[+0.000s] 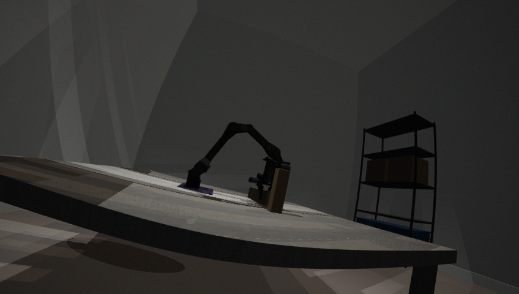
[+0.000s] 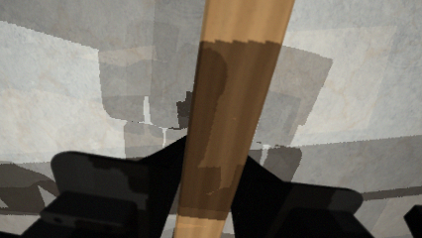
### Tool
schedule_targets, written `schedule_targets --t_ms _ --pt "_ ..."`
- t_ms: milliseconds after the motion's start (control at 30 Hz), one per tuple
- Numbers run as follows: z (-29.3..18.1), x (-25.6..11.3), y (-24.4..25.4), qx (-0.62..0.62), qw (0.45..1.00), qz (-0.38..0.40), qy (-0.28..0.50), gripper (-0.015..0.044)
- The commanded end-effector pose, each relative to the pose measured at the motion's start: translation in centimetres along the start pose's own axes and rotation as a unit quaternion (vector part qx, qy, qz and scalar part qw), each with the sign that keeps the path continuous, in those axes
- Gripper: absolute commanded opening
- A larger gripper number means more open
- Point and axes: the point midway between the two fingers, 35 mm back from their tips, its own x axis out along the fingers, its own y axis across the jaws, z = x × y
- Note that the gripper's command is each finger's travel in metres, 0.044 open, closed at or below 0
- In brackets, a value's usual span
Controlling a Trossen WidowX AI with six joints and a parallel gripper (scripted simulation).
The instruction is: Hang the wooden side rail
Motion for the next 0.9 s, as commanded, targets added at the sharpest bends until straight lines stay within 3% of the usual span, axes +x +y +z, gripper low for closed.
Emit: schedule_targets --t_ms 0,867 --pt "0.01 -0.60 -0.17 -0.003 1.000 -0.007 -0.001 0.0000" --pt "0.01 -1.03 -0.16 -0.003 1.000 -0.007 -0.001 0.0000"
